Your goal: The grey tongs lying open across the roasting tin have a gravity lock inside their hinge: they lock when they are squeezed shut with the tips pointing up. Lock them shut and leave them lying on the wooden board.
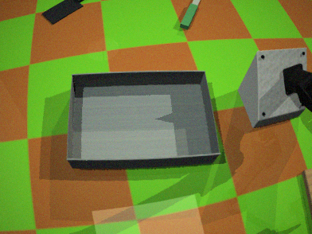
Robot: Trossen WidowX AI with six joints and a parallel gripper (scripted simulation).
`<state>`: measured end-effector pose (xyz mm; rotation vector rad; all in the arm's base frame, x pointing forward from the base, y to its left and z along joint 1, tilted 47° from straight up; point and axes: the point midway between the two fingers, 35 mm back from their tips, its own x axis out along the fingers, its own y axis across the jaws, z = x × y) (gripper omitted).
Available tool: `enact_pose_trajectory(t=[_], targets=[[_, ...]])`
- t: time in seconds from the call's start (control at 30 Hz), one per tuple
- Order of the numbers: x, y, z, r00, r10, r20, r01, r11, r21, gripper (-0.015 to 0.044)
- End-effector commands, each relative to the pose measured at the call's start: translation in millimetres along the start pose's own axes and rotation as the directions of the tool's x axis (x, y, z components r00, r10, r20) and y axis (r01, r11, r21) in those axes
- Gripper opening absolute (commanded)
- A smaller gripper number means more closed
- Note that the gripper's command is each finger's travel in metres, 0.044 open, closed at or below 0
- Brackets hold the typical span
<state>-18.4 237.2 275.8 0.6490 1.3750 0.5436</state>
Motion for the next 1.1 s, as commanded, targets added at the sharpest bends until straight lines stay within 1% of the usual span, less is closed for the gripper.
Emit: enact_pose_trajectory(t=[0.0,0.17,0.37,0.57,1.07], targets=[[-30.3,-10.8,29.9,1.000,0.014,-0.012,-0.014,1.000,-0.005,0.0440],[-69.7,-33.8,52.9,0.999,0.050,-0.006,-0.050,0.999,-0.019,0.0440],[-79.9,-37.1,54.4,0.998,0.056,-0.003,-0.056,0.998,-0.021,0.0440],[-116.8,-39.0,55.2,0.998,0.055,0.004,-0.055,0.998,-0.010,0.0440],[-118.4,-39.2,55.3,0.998,0.055,0.005,-0.055,0.998,-0.010,0.0440]])
